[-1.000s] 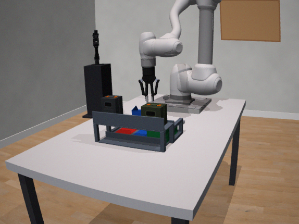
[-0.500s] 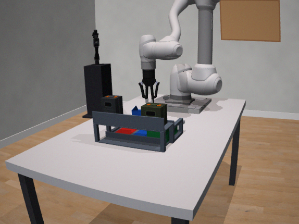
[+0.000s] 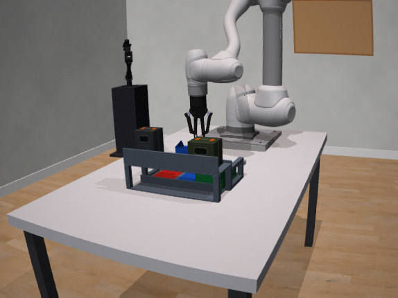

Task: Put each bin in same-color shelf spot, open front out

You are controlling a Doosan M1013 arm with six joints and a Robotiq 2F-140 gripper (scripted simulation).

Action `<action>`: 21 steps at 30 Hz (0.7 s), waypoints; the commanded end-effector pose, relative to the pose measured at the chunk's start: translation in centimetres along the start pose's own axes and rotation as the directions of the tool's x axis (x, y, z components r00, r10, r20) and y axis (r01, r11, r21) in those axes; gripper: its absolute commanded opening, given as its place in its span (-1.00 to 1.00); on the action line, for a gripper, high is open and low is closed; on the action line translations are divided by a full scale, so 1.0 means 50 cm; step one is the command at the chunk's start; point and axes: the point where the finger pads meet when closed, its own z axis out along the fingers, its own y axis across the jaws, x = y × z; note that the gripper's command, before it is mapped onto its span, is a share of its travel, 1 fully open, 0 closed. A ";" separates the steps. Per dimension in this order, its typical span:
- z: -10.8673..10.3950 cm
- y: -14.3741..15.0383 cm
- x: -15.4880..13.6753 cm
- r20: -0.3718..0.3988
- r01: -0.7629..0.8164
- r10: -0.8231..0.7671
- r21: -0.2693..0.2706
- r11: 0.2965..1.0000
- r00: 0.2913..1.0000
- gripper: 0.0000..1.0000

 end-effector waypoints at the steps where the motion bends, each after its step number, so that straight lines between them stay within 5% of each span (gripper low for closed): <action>1: 0.004 0.000 0.000 0.000 0.000 0.000 0.000 1.000 1.000 -0.53; 21: 0.009 0.000 0.000 0.000 0.000 0.000 0.000 1.000 1.000 -0.53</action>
